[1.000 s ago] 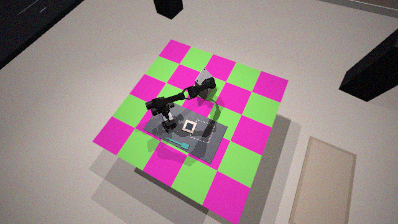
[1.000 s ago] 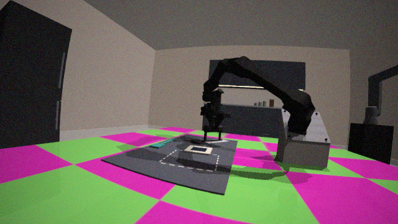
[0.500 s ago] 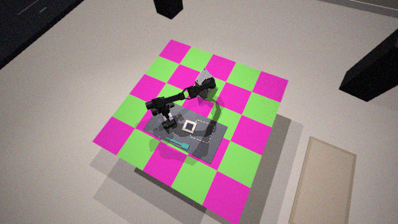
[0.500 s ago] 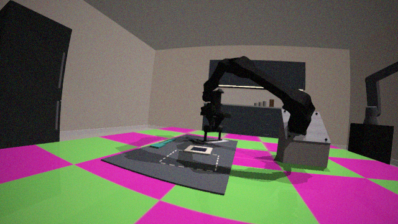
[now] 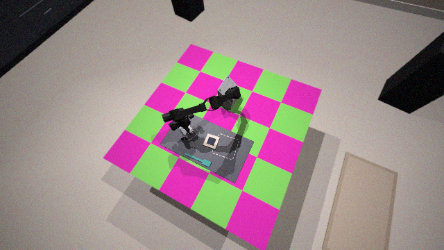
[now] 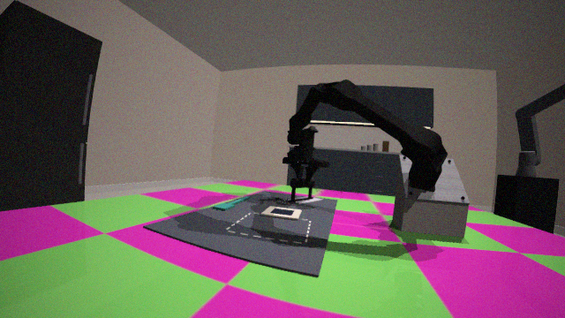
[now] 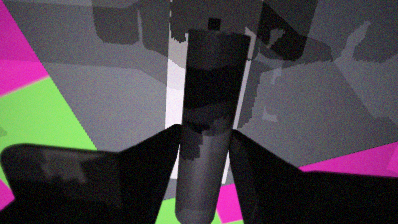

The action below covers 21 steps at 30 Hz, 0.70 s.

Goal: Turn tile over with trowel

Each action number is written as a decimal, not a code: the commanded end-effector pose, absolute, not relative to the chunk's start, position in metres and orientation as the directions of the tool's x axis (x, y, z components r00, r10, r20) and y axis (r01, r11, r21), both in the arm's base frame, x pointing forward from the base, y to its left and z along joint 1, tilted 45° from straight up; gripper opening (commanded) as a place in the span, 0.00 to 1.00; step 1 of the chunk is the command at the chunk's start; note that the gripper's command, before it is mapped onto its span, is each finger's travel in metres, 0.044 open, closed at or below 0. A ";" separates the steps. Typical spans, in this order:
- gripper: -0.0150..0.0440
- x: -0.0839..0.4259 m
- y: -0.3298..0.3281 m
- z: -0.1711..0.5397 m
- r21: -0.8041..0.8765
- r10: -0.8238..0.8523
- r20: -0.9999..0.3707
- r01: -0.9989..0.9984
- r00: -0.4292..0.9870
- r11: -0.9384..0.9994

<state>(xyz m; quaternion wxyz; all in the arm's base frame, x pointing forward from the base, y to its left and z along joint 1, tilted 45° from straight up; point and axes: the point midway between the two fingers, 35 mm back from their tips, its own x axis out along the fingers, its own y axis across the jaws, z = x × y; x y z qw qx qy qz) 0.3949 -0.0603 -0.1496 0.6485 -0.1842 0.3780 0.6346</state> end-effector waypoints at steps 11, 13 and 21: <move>0.71 0.395 -0.059 -0.151 0.235 0.683 -0.724 -0.965 -0.094 0.117; 0.71 0.395 -0.059 -0.151 0.235 0.683 -0.724 -0.965 -0.094 0.117; 0.71 0.395 -0.059 -0.151 0.235 0.683 -0.724 -0.965 -0.094 0.117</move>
